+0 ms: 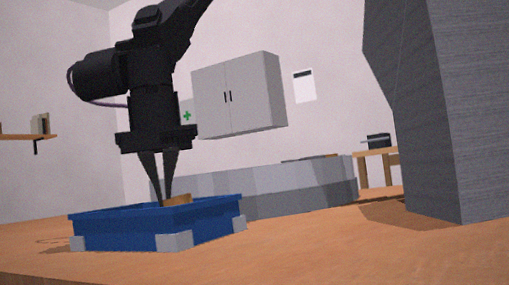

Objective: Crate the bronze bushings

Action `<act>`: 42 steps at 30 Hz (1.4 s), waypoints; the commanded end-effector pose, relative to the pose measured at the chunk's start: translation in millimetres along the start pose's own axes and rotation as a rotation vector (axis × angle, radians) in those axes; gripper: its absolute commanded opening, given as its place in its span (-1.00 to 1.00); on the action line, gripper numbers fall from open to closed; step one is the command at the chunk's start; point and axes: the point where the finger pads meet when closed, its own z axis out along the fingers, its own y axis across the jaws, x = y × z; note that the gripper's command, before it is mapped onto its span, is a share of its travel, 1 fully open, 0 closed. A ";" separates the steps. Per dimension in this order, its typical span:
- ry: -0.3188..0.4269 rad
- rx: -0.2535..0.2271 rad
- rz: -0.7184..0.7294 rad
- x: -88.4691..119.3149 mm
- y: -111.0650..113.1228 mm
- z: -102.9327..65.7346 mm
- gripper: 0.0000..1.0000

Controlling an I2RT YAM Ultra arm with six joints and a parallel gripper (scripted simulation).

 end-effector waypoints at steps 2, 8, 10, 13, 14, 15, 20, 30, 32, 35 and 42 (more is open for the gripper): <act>-0.021 -0.033 -0.014 0.0 14.9 -11.2 -1.00; -0.021 -0.033 -0.013 0.0 14.9 -11.2 -1.00; -0.021 -0.033 -0.013 0.0 14.9 -11.2 -1.00; -0.021 -0.033 -0.013 0.0 14.9 -11.2 -1.00; -0.021 -0.033 -0.013 0.0 14.9 -11.2 -1.00; -0.021 -0.033 -0.013 0.0 14.9 -11.2 -1.00; -0.021 -0.033 -0.013 0.0 14.9 -11.2 -1.00; -0.016 -0.021 -0.025 5.1 5.0 -7.6 -1.00; -0.014 -0.018 -0.020 1.7 1.5 -5.4 -1.00; -0.016 -0.025 -0.018 -0.6 2.2 -6.3 -1.00; -0.022 -0.040 -0.007 -6.1 11.6 -10.2 -1.00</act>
